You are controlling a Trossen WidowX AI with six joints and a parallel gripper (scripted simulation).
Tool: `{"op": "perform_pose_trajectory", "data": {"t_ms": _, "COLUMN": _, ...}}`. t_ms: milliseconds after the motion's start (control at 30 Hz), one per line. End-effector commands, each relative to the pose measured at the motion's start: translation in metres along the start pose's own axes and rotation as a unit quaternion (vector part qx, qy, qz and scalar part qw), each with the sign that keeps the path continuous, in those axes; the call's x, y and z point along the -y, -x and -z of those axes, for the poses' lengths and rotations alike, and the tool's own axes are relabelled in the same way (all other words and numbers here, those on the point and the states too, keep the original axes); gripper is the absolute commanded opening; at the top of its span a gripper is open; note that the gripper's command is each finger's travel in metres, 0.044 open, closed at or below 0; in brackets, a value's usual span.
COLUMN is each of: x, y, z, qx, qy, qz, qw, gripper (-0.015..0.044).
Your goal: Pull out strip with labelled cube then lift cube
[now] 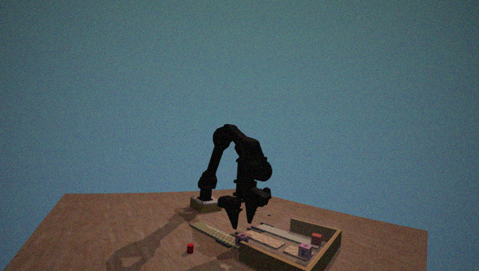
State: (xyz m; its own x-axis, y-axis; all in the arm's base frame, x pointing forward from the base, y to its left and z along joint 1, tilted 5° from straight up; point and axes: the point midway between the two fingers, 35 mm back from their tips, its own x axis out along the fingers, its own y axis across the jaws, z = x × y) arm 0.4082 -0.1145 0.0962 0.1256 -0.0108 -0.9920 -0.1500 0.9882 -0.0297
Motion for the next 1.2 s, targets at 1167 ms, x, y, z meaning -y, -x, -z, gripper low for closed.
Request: {"op": "perform_pose_trajectory", "data": {"t_ms": 1167, "x": 0.000, "y": -0.054, "z": -0.001, "qx": -0.003, "qy": -0.002, "qz": 0.002, "qw": 1.000, "gripper": 0.0250}}
